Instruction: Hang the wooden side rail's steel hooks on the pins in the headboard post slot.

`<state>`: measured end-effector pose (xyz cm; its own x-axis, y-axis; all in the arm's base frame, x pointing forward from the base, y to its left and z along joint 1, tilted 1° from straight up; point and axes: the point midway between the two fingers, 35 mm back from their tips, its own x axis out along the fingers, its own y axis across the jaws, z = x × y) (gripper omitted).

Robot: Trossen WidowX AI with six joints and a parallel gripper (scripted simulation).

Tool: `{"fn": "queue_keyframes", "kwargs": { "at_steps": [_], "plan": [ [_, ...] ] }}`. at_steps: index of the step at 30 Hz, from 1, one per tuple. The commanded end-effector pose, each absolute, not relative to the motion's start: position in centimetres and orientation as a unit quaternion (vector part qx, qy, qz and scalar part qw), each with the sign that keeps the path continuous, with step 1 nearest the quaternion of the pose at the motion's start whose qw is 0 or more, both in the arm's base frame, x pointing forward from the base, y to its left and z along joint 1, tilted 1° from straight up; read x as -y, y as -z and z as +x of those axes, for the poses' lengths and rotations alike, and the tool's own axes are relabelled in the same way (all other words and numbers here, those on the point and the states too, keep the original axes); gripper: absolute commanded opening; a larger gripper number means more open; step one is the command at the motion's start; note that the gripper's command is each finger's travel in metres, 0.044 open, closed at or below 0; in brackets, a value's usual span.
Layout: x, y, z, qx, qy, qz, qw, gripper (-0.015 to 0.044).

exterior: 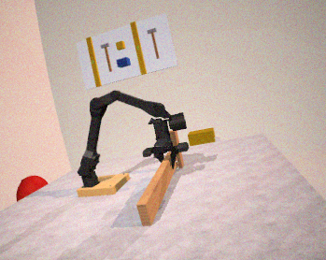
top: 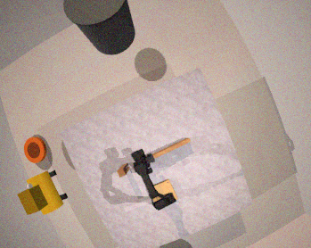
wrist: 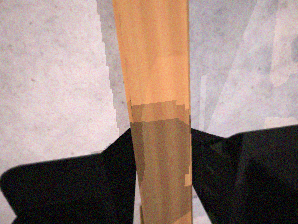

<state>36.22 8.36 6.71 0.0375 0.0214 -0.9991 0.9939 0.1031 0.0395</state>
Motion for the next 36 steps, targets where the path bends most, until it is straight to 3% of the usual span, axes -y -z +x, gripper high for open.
{"fn": "queue_keyframes", "kwargs": {
  "at_steps": [1, 36],
  "plan": [
    [-8.66, -7.06, 36.25, -0.520, 0.454, 0.491, 0.532, 0.0000],
    [-8.98, -7.36, 36.32, -0.520, 0.454, 0.491, 0.532, 0.0000]
  ]
}}
